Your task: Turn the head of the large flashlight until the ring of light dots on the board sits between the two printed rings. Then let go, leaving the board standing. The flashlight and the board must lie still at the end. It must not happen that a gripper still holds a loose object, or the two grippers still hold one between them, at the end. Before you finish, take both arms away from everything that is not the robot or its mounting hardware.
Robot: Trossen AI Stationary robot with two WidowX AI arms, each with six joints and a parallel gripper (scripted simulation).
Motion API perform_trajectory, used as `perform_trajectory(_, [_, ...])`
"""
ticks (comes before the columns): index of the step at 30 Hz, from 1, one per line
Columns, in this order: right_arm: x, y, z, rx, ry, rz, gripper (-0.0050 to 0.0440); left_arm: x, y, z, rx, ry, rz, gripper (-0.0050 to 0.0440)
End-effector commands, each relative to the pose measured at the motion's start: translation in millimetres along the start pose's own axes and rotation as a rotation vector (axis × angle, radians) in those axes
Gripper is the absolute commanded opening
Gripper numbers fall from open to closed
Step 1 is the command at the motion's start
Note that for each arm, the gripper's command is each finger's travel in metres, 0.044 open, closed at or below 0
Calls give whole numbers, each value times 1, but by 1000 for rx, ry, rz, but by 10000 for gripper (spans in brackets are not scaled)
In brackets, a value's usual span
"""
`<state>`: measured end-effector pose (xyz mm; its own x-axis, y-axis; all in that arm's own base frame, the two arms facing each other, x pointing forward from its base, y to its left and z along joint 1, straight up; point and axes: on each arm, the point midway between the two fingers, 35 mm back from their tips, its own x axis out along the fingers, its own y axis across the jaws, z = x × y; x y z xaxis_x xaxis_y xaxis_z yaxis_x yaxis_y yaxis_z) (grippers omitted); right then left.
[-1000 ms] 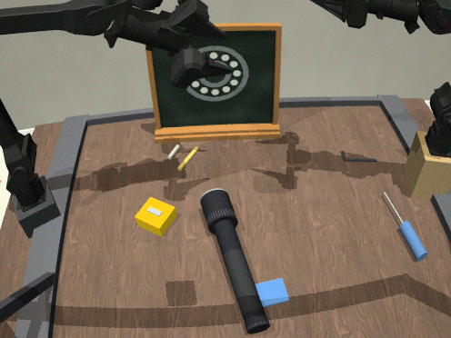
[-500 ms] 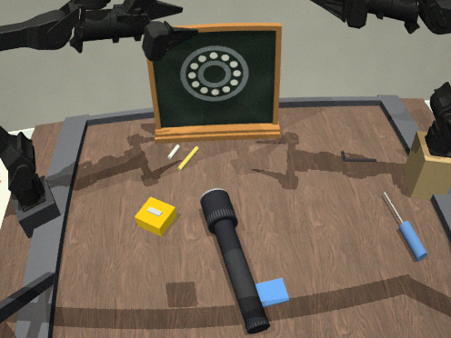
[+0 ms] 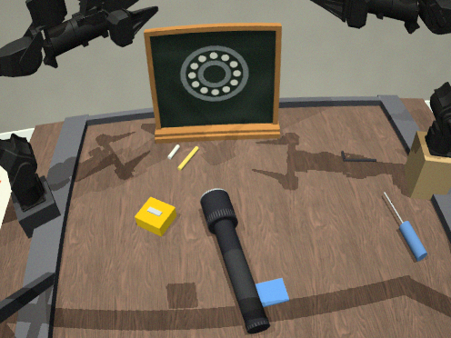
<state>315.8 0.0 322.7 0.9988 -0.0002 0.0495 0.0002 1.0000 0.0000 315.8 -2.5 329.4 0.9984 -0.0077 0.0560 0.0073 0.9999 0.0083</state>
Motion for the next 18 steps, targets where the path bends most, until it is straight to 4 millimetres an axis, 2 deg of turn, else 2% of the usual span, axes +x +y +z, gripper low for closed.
perform_trajectory(1, [-1,0,7,7,-16,-1,440,-9,6,9,-21,-53,15,440])
perform_trajectory(5, [-1,0,7,7,-16,-1,440,-3,3,1,-10,-13,9,440])
perform_trajectory(18, [-1,0,7,7,-16,0,440,-1,2,-1,-8,-7,6,440])
